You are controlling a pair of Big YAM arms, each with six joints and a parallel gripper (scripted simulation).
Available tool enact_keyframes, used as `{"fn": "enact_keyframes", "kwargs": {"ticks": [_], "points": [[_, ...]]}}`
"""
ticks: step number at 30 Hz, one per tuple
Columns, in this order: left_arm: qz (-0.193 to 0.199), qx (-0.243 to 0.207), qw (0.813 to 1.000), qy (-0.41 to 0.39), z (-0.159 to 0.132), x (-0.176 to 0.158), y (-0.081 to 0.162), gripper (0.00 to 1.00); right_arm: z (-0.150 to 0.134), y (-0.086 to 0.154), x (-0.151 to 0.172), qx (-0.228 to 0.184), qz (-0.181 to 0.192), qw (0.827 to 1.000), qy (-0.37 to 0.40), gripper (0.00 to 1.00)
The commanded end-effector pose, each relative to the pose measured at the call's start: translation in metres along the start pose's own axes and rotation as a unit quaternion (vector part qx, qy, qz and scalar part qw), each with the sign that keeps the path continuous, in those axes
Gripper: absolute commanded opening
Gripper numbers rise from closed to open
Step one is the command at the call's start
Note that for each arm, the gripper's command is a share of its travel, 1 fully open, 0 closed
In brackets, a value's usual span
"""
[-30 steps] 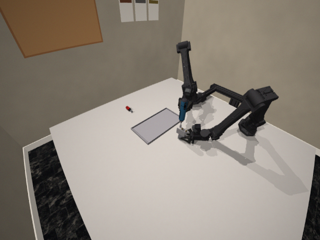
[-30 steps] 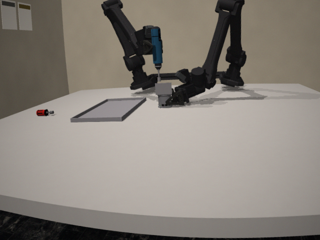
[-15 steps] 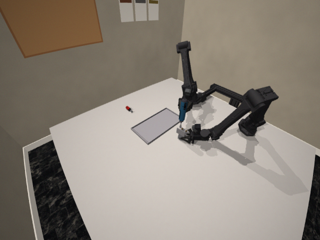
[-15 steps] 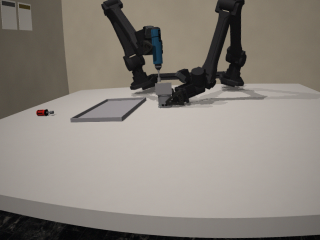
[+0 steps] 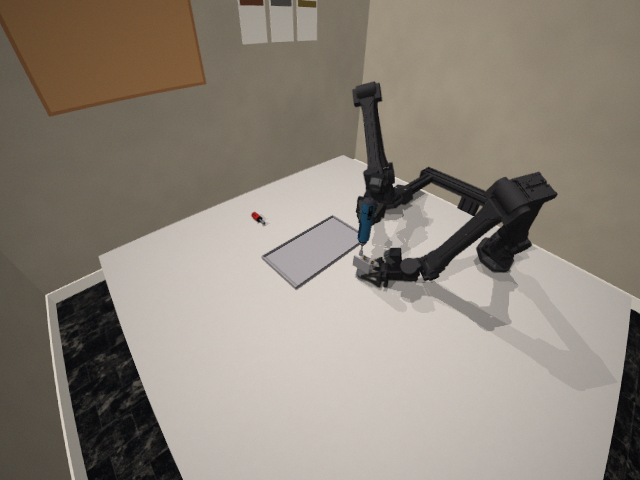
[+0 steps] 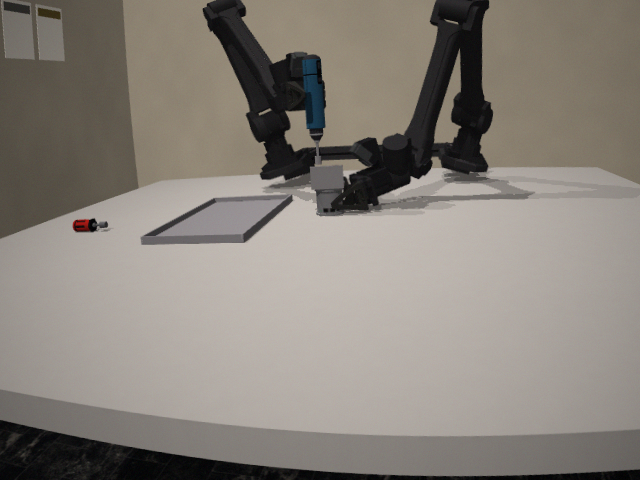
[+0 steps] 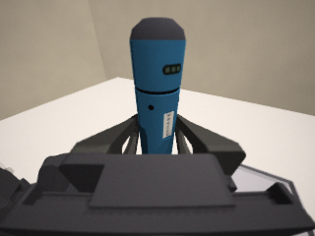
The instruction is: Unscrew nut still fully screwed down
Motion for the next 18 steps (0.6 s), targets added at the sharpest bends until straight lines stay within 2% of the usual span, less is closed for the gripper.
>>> {"fn": "enact_keyframes", "kwargs": {"ticks": [1, 8, 11, 15, 18], "points": [[0.005, -0.007, 1.000, -0.004, 0.005, 0.005, -0.004, 0.59, 0.019, -0.005, -0.003, -0.039, -0.003, 0.999, 0.001, 0.42], [0.005, -0.007, 1.000, -0.004, 0.005, 0.005, -0.004, 0.59, 0.021, -0.006, -0.003, -0.041, -0.004, 0.999, 0.001, 0.42], [0.005, -0.007, 1.000, -0.004, 0.005, 0.005, -0.004, 0.59, 0.004, -0.003, -0.004, -0.024, -0.004, 1.000, 0.003, 0.42], [0.005, -0.007, 1.000, -0.004, 0.005, 0.005, -0.004, 0.59, 0.013, -0.006, -0.004, -0.038, -0.004, 0.999, 0.001, 0.42], [0.005, -0.007, 1.000, -0.004, 0.005, 0.005, -0.004, 0.59, 0.000, -0.003, -0.006, -0.025, -0.004, 1.000, 0.002, 0.42]]}}
Point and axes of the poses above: on each arm, the point where the finger pads meet when closed, its own y axis back along the fingers, its own x axis across the jaws, z = x × y, the point moved 7 cm from there along y, back along the fingers, and after that the axes turned 11 degrees about -y, right-handed, at the moved point
